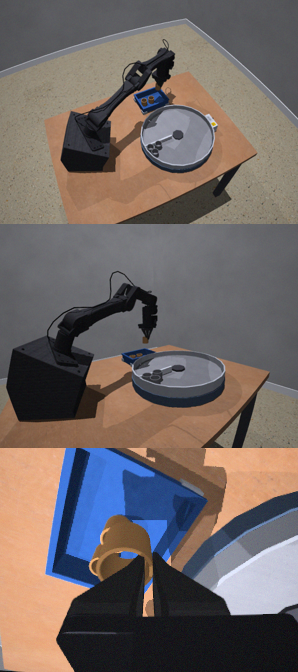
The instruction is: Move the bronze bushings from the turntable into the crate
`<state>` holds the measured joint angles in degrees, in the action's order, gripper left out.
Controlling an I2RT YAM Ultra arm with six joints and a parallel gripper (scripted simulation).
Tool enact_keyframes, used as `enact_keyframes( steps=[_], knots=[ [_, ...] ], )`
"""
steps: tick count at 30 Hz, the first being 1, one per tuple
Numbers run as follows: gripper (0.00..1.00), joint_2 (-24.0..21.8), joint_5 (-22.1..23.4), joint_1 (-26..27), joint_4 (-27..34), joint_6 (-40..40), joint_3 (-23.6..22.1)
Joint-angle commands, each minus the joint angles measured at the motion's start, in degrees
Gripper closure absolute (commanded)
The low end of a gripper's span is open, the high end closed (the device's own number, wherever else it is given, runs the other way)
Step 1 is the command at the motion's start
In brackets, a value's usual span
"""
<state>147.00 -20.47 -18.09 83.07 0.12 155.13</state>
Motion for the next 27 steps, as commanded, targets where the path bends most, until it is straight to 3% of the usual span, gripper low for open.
enact_keyframes(
  steps=[1, 4, 11, 19, 21, 22, 27],
  knots=[
    [1.00, -2.8, -0.3, -1.5, -0.3, -3.9, -1.1],
    [1.00, -3.0, -0.3, -1.6, -0.3, -5.0, -1.5],
    [1.00, -6.5, -0.5, -1.9, -2.4, -14.2, -8.8],
    [1.00, -12.9, -0.9, -2.7, -7.6, -30.2, -22.0],
    [1.00, -12.9, -0.9, -2.7, -7.6, -30.2, -22.0],
    [1.00, -15.1, -0.7, -2.8, -10.2, -33.2, -26.0],
    [1.00, -18.8, -1.0, -3.2, -14.0, -43.5, -33.4]
  ],
)
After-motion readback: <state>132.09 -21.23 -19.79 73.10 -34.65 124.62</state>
